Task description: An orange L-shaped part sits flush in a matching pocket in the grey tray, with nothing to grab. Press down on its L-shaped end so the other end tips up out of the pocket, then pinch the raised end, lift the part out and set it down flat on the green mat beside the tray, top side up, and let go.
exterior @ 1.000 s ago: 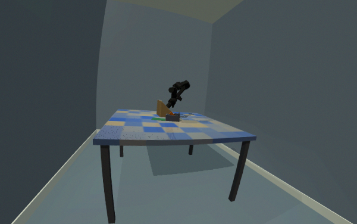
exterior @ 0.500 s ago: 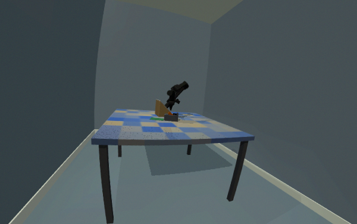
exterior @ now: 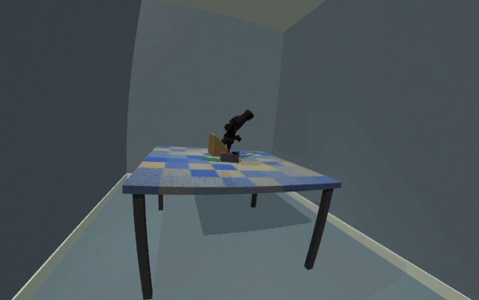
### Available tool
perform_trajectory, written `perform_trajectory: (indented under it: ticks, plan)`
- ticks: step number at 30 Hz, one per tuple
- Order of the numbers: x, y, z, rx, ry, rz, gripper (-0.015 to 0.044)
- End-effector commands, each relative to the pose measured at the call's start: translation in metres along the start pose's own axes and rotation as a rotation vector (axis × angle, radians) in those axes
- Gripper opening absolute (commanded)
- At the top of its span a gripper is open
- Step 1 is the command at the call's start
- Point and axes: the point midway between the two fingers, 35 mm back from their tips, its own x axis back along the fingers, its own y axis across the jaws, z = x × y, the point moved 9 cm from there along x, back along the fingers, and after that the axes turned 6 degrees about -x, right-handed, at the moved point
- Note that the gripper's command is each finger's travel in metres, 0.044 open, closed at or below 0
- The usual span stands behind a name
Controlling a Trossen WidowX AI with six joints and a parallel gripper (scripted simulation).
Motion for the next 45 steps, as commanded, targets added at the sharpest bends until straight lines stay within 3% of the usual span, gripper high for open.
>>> perform_trajectory:
  ticks: [1,16,21,31,34,45]
  plan:
    - [-0.008,0.001,0.0,-0.005,-0.004,-0.005,0.028]
    - [-0.028,0.002,0.0,-0.005,-0.006,-0.006,0.028]
    - [-0.024,0.001,0.0,0.0,-0.002,-0.003,0.0149]
    - [-0.024,0.001,0.0,0.0,-0.002,-0.003,0.0082]
    - [-0.024,0.001,0.0,0.0,-0.002,-0.003,0.0003]
    - [-0.018,0.001,0.0,-0.001,-0.003,-0.004,0.0]
